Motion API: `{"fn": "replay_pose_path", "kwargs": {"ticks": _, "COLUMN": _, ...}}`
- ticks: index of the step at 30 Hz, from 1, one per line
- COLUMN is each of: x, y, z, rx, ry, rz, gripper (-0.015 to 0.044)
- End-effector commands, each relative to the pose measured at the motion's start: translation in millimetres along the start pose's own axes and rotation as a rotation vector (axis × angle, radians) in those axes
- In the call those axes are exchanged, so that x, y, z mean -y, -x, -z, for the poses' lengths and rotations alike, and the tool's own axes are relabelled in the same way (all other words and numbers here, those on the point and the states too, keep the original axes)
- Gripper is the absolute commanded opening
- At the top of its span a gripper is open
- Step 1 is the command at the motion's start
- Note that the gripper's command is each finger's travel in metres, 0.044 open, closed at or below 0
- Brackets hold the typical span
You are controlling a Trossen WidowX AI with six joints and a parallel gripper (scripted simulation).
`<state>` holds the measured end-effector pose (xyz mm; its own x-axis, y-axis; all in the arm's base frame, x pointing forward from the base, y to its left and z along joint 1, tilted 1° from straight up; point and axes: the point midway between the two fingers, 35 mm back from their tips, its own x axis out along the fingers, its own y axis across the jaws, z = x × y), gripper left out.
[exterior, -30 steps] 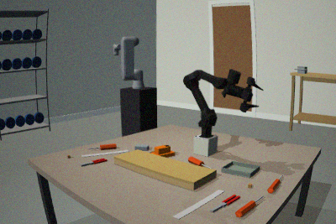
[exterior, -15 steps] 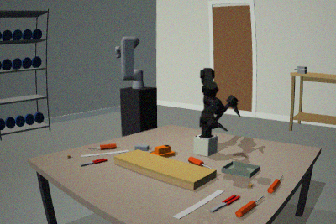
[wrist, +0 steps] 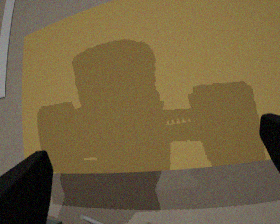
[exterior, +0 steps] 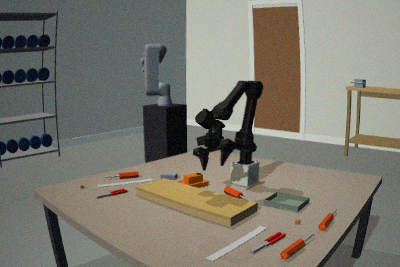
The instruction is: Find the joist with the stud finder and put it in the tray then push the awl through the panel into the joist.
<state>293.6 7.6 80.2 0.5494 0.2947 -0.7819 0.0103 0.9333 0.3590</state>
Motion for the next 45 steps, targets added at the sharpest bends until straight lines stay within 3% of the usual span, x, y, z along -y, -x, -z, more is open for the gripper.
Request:
{"fn": "replay_pose_path", "kwargs": {"ticks": 1, "x": 67.5, "y": 9.5, "z": 12.4, "rx": -0.034, "ry": -0.025, "rz": 0.153, "gripper": 0.044}}
{"fn": "replay_pose_path", "kwargs": {"ticks": 13, "x": 205.8, "y": 61.4, "z": 93.6, "rx": -0.237, "ry": -0.12, "rz": 0.468, "gripper": 0.044}}
{"fn": "replay_pose_path", "kwargs": {"ticks": 45, "x": 215.8, "y": 39.1, "z": 108.1, "rx": -0.242, "ry": -0.118, "rz": 0.472, "gripper": 0.044}}
